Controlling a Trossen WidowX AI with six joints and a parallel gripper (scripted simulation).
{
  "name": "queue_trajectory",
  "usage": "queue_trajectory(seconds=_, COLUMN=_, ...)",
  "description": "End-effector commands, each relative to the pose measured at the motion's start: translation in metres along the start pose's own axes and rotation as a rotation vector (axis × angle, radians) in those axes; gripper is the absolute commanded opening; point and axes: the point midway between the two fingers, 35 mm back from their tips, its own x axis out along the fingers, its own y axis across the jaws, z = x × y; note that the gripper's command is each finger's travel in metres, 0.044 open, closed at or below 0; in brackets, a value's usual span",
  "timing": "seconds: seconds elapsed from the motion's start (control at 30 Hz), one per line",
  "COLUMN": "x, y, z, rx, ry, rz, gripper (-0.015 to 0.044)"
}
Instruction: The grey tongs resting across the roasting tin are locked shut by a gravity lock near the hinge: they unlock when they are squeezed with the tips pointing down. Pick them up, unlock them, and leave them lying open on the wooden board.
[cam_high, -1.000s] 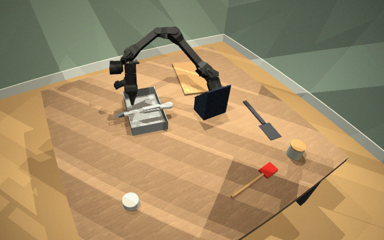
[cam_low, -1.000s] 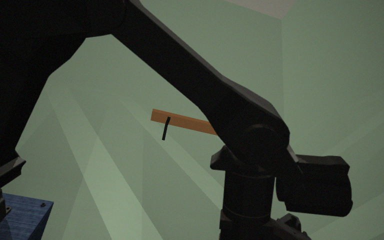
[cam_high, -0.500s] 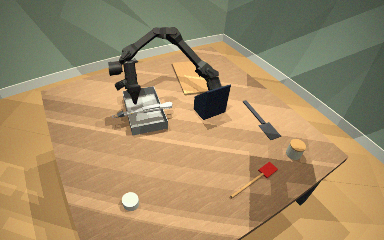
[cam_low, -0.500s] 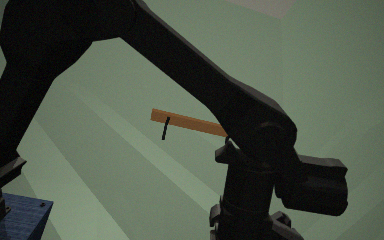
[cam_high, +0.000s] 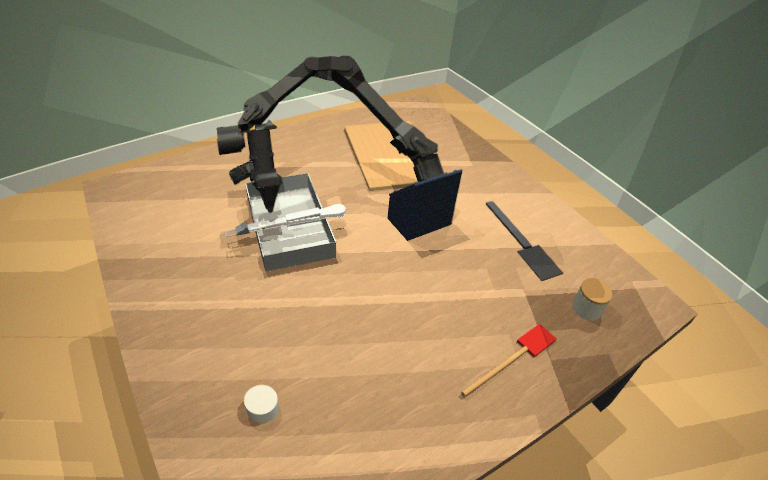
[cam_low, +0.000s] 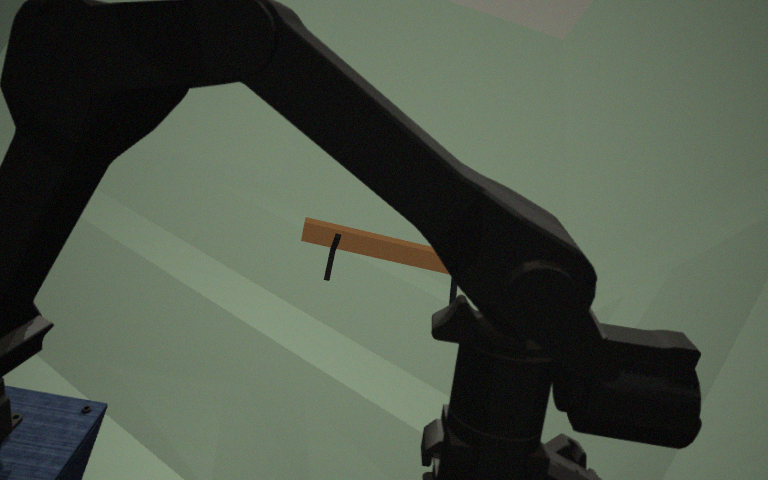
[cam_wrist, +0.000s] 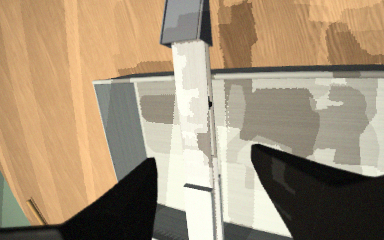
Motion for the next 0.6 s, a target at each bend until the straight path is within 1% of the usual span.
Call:
queue_trajectory(seconds=0.0, x=0.012, y=0.001, z=-0.001, rx=-0.006, ry=0.014, rz=-0.001, gripper=0.026)
queue_trajectory(seconds=0.57, x=0.04, y=0.001, z=-0.001, rx=-0.006, ry=0.014, rz=-0.002, gripper=0.026)
